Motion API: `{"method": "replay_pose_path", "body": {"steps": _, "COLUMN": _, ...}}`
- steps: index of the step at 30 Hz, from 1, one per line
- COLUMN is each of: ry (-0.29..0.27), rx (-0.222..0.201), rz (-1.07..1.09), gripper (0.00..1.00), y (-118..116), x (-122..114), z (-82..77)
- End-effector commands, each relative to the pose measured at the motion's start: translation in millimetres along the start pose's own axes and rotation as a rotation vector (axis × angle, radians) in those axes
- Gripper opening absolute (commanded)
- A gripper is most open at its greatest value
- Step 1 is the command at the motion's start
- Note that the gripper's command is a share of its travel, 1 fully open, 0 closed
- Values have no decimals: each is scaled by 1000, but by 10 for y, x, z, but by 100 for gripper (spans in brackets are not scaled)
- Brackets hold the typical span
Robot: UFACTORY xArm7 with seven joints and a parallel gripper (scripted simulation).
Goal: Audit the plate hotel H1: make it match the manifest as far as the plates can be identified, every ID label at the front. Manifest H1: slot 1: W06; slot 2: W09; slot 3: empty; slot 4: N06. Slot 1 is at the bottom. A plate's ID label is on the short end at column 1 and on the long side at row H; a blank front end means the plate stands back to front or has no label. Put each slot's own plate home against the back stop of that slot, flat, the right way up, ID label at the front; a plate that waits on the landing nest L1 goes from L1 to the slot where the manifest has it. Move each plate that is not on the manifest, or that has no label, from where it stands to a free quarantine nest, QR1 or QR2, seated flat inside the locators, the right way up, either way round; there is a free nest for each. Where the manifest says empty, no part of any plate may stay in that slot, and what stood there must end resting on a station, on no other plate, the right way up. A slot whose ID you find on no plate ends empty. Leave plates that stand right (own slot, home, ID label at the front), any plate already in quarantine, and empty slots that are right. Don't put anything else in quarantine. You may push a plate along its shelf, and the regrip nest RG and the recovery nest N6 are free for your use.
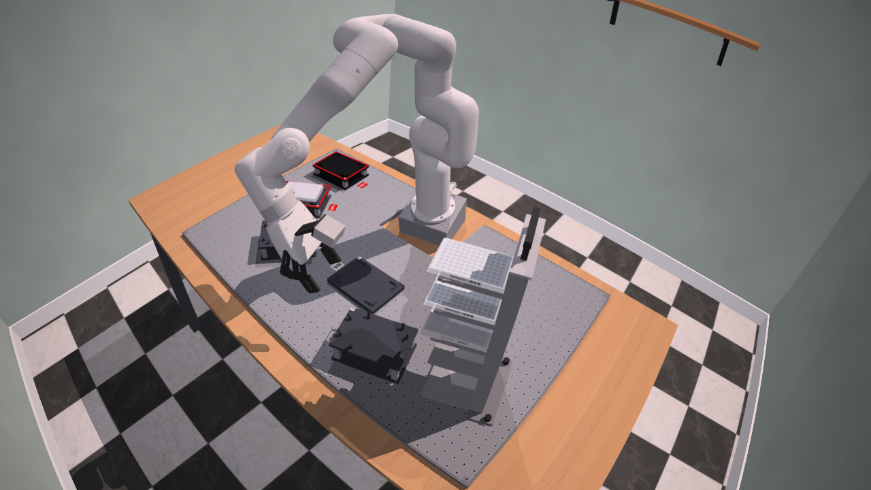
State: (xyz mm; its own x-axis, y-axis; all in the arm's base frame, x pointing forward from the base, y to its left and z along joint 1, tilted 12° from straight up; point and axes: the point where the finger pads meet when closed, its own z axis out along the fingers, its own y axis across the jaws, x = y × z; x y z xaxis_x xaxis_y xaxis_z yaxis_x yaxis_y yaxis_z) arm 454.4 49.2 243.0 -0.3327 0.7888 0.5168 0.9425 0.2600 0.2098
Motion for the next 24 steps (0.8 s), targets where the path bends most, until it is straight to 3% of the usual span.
{"method": "replay_pose_path", "body": {"steps": 1, "ry": 87, "rx": 0, "rz": -2, "gripper": 100, "y": 7, "x": -1, "z": -12}}
{"method": "replay_pose_path", "body": {"steps": 7, "ry": 187, "rx": 0, "rz": -2, "gripper": 100, "y": 6, "x": -1, "z": -12}}
{"method": "replay_pose_path", "body": {"steps": 9, "ry": 187, "rx": 0, "rz": -2, "gripper": 100, "y": 6, "x": -1, "z": -12}}
{"method": "replay_pose_path", "body": {"steps": 24, "ry": 437, "rx": 1, "rz": -2, "gripper": 100, "y": 5, "x": -1, "z": -12}}
